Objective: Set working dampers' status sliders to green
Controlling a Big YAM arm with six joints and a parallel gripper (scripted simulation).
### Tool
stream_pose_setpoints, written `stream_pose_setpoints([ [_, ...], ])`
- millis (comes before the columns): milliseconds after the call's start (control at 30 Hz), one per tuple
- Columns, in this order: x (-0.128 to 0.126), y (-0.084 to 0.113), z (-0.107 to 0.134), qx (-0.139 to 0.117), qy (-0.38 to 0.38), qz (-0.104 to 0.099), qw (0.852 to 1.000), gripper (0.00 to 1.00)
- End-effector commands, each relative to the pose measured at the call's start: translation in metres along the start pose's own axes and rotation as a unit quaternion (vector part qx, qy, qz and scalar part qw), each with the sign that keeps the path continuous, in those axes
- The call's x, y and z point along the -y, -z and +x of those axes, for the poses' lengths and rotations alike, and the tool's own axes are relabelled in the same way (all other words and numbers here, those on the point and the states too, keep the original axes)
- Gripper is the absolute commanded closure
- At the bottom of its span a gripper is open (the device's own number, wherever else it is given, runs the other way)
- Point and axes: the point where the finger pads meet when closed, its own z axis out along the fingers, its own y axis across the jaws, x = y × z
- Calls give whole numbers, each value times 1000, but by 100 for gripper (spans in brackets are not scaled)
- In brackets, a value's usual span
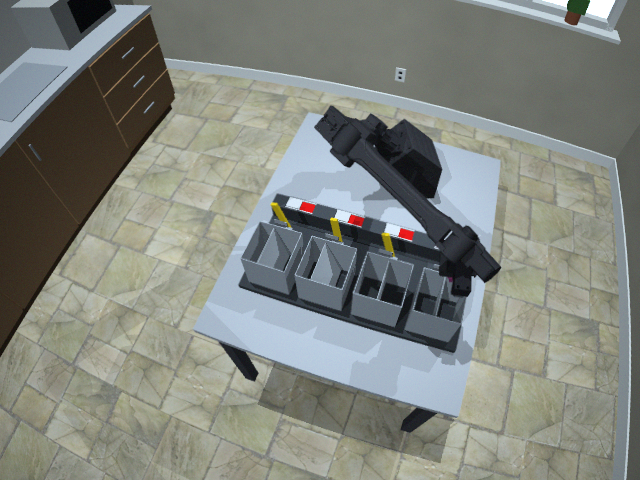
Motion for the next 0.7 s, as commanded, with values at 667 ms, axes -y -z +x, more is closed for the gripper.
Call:
stream_pose_setpoints([
  [667, -5, 8, -2, 9, 327, 0, 945, 100],
])
